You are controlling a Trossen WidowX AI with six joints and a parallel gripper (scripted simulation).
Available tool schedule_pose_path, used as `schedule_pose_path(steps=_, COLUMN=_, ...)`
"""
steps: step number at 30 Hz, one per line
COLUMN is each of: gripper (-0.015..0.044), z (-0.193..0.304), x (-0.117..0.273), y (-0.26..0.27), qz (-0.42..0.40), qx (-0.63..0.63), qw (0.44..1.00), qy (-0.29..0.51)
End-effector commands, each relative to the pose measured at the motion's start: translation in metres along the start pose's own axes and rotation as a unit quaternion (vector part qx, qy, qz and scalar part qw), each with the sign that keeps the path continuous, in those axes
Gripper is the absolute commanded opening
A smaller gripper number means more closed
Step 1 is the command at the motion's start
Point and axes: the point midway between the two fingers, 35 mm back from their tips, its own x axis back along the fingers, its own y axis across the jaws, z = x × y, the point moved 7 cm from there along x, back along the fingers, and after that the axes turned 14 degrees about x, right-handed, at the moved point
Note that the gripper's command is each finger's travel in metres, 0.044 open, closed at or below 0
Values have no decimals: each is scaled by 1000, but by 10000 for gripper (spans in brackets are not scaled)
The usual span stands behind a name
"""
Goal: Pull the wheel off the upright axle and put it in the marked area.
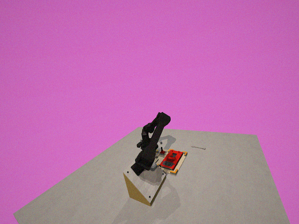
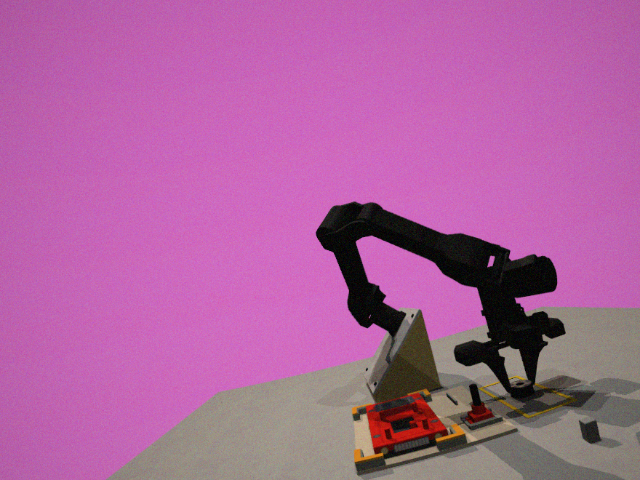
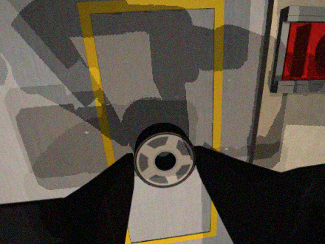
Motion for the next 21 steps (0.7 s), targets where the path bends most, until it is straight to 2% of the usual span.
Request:
schedule_pose_path(steps=1, gripper=263, z=0, x=0, y=0, qz=0, qx=0, qw=1000, qy=0)
schedule_pose_path(steps=3, gripper=300, z=0, x=6, y=0, qz=0, qx=0, qw=1000, qy=0)
schedule_pose_path(steps=9, gripper=300, z=-1, x=54, y=1, qz=1, qx=2, qw=1000, qy=-1)
schedule_pose_path(steps=13, gripper=300, z=0, x=61, y=1, qz=2, qx=2, qw=1000, qy=-1)
schedule_pose_path(steps=14, gripper=326, z=1, x=54, y=1, qz=3, qx=6, qw=1000, qy=-5)
schedule_pose_path(steps=18, gripper=431, z=32, x=77, y=-3, qz=0, qx=5, qw=1000, qy=-4)
schedule_pose_path(steps=21, gripper=440, z=62, x=95, y=-8, qz=0, qx=5, qw=1000, qy=-2)
